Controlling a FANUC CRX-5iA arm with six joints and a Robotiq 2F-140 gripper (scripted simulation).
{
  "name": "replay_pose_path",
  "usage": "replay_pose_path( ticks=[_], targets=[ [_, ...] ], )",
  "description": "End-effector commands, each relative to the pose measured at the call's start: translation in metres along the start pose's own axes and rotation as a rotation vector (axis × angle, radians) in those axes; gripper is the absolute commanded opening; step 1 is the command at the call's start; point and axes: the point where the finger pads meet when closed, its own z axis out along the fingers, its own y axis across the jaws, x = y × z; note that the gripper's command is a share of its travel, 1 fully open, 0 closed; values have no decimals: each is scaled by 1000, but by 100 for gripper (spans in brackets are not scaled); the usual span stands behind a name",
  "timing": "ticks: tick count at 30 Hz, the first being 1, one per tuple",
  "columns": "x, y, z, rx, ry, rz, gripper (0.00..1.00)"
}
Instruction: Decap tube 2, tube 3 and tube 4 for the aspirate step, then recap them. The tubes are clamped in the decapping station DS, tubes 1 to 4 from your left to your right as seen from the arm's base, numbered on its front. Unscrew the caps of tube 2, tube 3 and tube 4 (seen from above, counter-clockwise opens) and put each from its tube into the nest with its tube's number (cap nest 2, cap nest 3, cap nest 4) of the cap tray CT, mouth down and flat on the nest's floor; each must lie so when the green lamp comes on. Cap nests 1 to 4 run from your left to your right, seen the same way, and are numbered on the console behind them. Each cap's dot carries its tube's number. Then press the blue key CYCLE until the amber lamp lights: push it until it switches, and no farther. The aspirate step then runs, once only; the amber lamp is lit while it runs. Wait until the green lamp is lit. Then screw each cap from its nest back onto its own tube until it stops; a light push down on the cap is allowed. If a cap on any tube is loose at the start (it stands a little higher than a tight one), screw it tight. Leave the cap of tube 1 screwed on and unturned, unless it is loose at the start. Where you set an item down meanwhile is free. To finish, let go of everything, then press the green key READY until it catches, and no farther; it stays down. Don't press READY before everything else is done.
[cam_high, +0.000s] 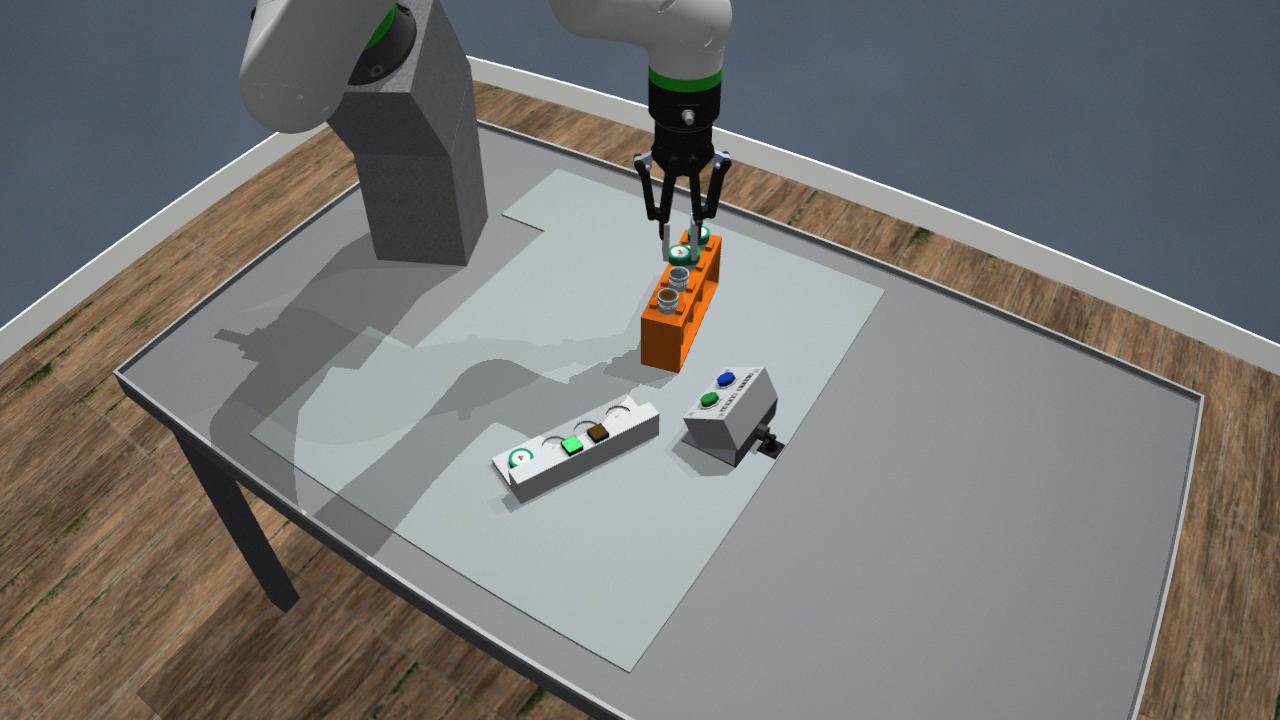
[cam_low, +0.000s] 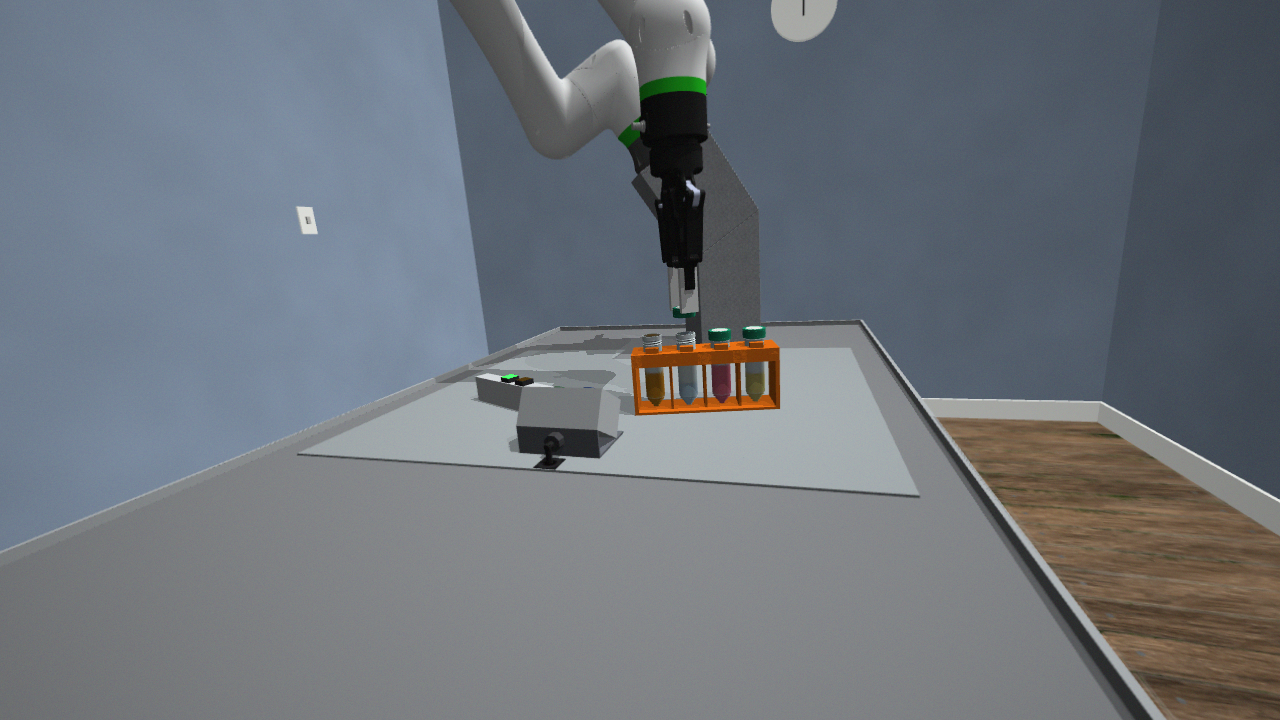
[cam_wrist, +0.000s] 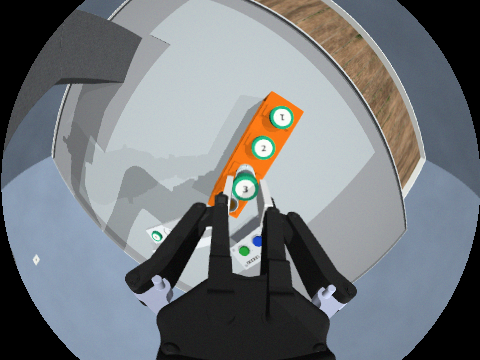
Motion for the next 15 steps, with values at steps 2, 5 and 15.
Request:
replay_pose_path(
  ticks=[2, 5, 15],
  targets=[
    [0, 0, 6, 0, 0, 0, 0],
    [0, 0, 12, 0, 0, 0, 0],
    [0, 0, 25, 0, 0, 0, 0]
  ],
)
